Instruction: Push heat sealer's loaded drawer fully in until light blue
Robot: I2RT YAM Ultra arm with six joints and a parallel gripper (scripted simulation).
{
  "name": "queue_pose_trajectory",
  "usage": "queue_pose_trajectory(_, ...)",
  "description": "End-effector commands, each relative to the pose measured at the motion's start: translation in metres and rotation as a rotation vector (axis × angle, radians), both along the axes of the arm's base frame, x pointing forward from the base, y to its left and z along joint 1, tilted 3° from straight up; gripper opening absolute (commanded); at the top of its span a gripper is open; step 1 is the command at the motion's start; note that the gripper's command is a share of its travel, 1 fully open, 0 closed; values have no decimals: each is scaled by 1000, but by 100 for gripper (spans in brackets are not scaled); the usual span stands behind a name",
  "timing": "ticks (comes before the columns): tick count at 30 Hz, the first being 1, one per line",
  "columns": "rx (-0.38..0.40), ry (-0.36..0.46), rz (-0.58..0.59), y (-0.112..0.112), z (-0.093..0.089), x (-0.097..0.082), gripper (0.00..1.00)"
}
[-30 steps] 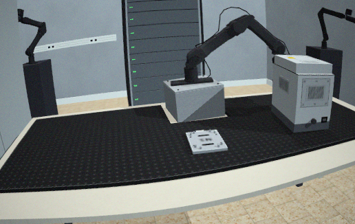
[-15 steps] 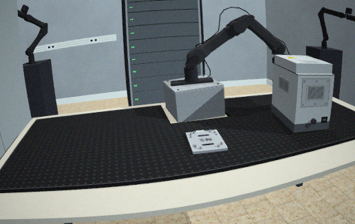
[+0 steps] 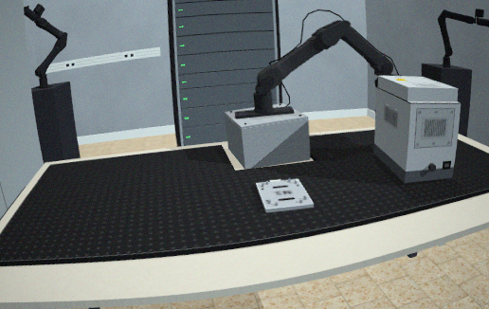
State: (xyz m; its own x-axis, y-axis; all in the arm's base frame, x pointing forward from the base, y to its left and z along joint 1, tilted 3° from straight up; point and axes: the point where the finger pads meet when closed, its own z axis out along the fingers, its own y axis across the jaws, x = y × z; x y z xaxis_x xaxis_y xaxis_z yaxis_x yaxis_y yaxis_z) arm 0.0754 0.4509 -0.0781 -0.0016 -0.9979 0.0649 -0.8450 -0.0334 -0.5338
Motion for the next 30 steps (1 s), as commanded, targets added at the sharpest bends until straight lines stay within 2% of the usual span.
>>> queue_pose_trajectory(1,37,-67,-15,5,15,33,0)
queue_pose_trajectory(17,37,-67,-15,5,15,33,0)
queue_pose_trajectory(22,51,-66,-15,14,11,24,0)
queue_pose_trajectory(29,41,-67,-27,10,8,16,0)
queue_pose_trajectory(30,26,-67,-17,8,8,10,0)
